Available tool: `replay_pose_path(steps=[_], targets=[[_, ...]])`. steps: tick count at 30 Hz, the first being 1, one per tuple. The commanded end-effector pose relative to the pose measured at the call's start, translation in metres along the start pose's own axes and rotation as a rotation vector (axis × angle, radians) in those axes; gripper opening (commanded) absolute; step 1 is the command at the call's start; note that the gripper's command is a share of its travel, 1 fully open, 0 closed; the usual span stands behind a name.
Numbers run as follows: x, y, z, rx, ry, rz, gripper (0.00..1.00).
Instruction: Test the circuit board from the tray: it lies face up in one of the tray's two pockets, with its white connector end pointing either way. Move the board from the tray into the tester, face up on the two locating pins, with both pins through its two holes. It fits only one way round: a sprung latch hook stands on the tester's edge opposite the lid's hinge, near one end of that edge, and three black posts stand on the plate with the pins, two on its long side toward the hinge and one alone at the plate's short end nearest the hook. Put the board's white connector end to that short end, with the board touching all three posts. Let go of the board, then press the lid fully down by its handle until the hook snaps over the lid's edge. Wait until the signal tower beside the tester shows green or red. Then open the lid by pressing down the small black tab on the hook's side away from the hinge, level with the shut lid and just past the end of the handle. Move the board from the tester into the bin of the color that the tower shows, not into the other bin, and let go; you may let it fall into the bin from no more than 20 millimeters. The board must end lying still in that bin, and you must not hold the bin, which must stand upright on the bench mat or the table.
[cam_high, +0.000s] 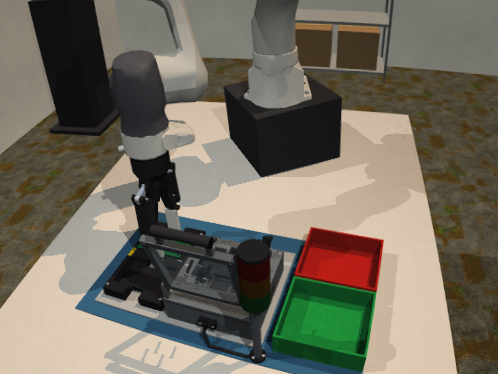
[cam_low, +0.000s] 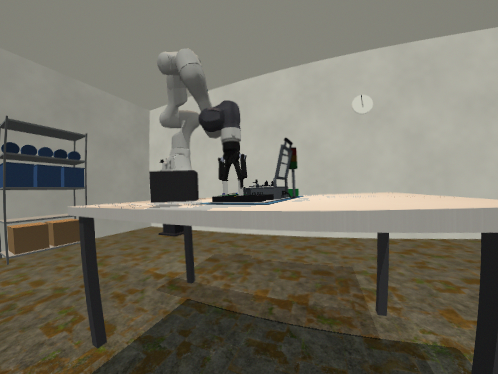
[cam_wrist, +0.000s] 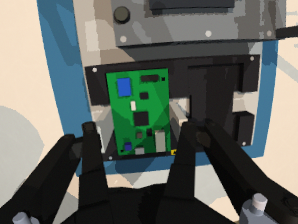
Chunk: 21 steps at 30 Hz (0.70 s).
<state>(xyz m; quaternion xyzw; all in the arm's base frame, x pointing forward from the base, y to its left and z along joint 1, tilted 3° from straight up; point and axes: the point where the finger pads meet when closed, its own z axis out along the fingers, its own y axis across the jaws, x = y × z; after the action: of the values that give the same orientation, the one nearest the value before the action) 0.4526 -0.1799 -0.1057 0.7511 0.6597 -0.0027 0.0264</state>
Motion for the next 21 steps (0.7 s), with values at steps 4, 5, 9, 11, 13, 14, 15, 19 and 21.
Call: replay_pose_path(steps=[4, 5, 9, 11, 13, 14, 15, 19, 21], targets=[[0.000, 0.001, -0.010, 0.001, -0.001, -0.009, 0.46], [0.000, 0.001, -0.012, 0.001, -0.001, -0.009, 0.46], [0.000, 0.001, -0.014, 0.001, -0.001, -0.009, 0.46], [0.000, 0.001, -0.015, 0.001, -0.001, -0.009, 0.46], [0.000, 0.001, -0.016, 0.001, -0.001, -0.009, 0.46], [0.000, 0.001, -0.016, 0.001, -0.001, -0.009, 0.46], [0.000, 0.001, -0.016, 0.001, -0.001, -0.009, 0.46], [0.000, 0.001, -0.017, 0.001, -0.001, -0.009, 0.46], [0.000, 0.001, -0.018, 0.001, -0.001, -0.009, 0.46]])
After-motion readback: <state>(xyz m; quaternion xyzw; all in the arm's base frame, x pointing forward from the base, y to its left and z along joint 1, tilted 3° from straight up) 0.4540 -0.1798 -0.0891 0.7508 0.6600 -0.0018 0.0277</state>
